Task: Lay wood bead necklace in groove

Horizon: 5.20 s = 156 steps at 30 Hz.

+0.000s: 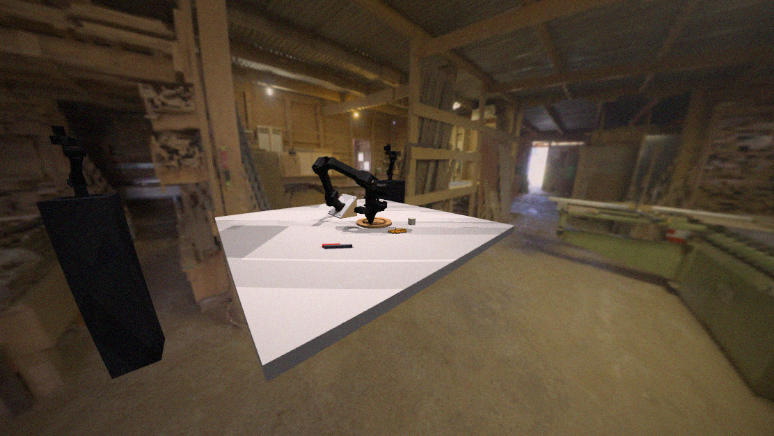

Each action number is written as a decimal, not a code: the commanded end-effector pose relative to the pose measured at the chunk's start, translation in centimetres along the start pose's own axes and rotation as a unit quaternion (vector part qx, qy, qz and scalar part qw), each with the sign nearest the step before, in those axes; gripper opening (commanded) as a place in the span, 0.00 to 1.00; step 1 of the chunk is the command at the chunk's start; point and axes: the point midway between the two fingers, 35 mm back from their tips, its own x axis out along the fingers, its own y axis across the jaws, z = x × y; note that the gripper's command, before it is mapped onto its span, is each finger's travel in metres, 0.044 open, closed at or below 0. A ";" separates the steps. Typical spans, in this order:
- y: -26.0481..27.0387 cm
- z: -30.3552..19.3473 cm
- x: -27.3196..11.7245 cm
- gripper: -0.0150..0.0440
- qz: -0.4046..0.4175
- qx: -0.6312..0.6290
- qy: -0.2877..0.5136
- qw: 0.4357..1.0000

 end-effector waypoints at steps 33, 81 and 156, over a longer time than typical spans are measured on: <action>0.0 -0.1 -0.5 1.00 -0.003 -0.001 0.001 1.000; 0.2 -1.2 0.0 0.25 0.000 0.044 0.001 0.999; -0.5 -1.3 -0.5 1.00 -0.003 0.043 0.001 0.999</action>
